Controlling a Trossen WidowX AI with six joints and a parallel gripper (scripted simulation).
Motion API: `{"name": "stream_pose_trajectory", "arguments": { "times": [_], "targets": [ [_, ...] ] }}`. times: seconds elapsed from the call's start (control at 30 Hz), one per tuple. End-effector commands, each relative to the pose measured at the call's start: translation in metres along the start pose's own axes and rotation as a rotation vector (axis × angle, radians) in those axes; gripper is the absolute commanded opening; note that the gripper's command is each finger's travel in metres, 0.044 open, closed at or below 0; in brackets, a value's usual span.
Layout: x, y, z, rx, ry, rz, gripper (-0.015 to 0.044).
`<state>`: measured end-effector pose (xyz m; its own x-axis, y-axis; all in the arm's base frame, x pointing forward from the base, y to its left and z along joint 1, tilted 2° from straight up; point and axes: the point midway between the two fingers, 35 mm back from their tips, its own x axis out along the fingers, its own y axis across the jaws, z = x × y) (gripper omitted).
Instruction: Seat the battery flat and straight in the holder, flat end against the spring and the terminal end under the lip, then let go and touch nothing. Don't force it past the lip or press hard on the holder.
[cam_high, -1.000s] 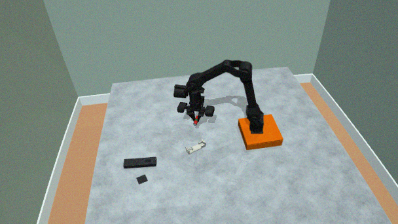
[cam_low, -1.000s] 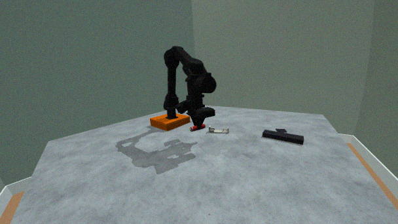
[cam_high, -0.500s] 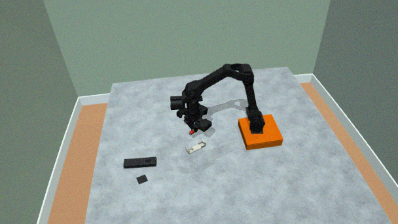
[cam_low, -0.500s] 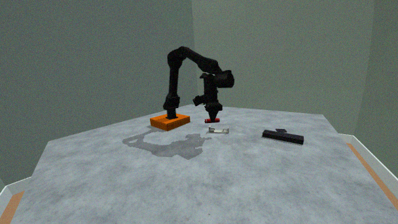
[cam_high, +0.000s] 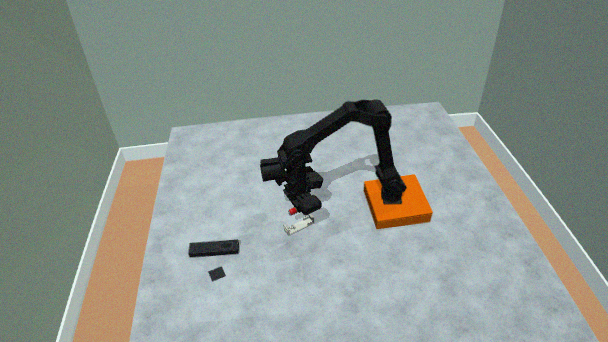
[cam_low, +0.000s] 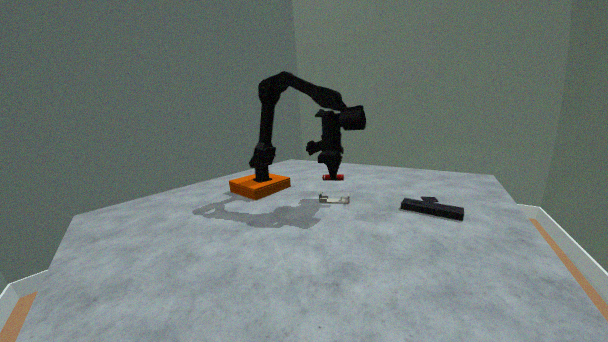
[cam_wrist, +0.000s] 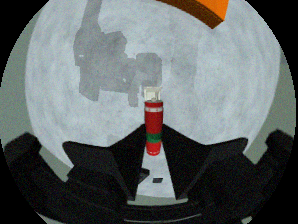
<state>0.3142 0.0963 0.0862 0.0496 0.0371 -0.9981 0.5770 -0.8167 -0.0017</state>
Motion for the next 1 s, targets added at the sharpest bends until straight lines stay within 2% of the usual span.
{"name": "stream_pose_trajectory", "arguments": {
  "times": [0.0,0.53,0.97],
  "targets": [
    [0.0,-0.001,0.0,0.015,-0.003,-0.001,0.0059],
    [0.038,-0.001,0.007,0.011,-0.253,-0.009,0.0059],
    [0.041,-0.001,0.005,0.013,-0.303,-0.016,0.0059]
  ]
}}
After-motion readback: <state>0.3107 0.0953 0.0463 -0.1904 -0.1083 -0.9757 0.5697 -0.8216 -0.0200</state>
